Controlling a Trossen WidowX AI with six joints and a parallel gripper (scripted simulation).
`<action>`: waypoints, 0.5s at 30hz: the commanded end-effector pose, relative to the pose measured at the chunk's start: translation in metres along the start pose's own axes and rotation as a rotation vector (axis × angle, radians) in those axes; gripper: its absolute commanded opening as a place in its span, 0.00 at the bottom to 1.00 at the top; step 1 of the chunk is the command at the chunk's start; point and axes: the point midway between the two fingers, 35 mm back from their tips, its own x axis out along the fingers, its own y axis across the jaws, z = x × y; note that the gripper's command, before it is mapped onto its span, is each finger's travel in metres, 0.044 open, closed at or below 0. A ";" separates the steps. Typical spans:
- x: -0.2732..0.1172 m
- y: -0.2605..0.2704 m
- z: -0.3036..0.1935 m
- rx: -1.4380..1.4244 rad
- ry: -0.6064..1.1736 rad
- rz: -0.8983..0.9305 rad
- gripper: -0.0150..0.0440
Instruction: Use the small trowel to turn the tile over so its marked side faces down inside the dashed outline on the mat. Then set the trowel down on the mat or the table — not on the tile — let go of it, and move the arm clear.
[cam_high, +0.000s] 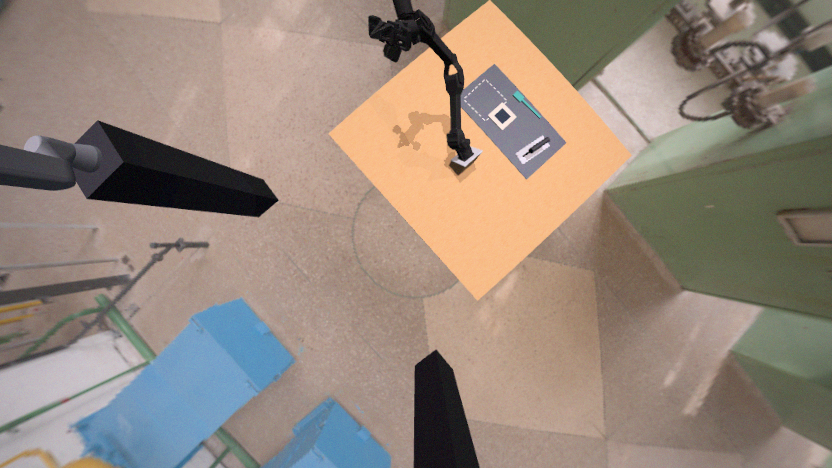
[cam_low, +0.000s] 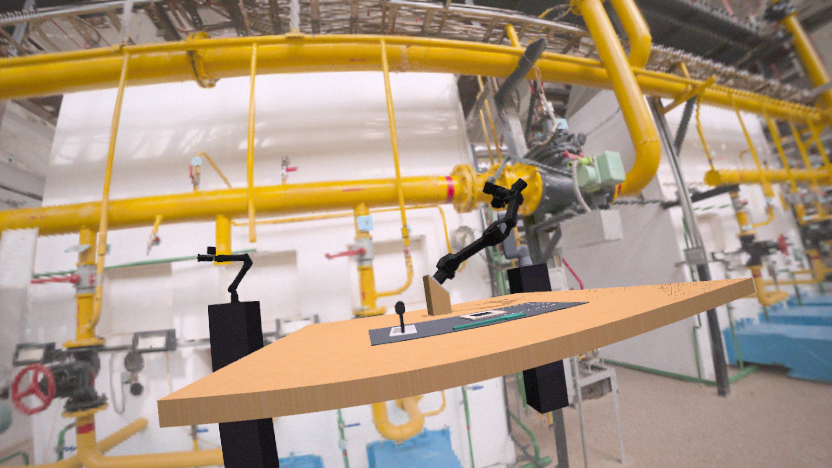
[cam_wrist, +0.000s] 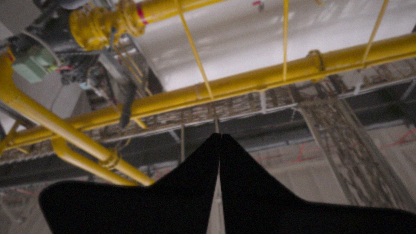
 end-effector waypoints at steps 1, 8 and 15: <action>0.000 0.000 0.000 0.000 0.000 0.000 0.25; 0.000 0.000 0.000 0.000 0.000 0.000 0.39; 0.016 -0.013 0.005 -0.003 0.006 -0.061 0.69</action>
